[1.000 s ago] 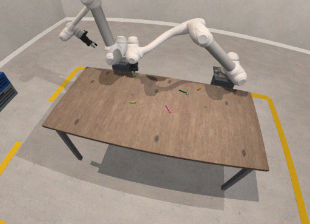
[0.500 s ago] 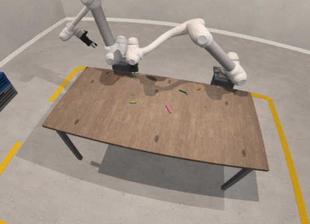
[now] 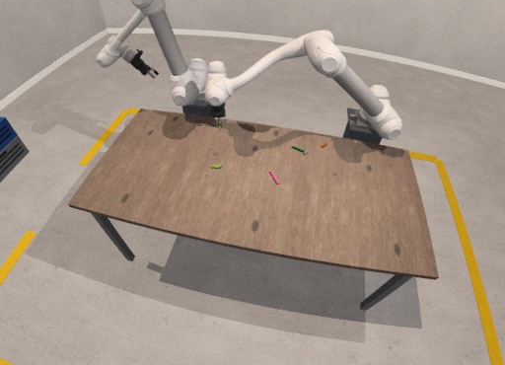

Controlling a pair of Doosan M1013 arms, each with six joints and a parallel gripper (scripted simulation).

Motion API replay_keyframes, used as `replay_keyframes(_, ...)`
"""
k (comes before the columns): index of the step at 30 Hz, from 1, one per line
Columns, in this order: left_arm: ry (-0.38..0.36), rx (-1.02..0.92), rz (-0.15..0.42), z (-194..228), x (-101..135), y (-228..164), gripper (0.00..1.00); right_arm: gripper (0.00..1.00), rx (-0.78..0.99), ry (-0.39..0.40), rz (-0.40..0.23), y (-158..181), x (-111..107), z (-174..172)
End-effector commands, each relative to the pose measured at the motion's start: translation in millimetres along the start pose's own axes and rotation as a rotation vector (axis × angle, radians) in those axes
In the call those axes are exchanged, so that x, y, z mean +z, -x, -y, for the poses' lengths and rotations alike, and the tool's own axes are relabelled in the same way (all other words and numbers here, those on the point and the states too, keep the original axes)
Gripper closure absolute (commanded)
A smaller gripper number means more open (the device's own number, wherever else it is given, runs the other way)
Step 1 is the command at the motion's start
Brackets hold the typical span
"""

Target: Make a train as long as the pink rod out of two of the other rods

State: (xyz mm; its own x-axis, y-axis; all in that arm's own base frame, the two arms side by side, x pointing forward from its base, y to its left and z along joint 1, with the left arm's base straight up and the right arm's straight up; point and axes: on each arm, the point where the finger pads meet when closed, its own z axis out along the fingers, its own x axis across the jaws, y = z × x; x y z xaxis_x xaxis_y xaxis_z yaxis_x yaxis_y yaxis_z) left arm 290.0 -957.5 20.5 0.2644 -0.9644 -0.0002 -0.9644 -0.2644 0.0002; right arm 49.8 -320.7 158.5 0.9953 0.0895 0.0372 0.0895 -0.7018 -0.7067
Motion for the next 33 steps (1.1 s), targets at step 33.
replay_keyframes(33, 0.0, 0.0, -0.002, 0.1, -2.0, -0.6, 0.76, 0.0, 0.0, 0.001, 0.0, -0.1, -0.4, 0.1)
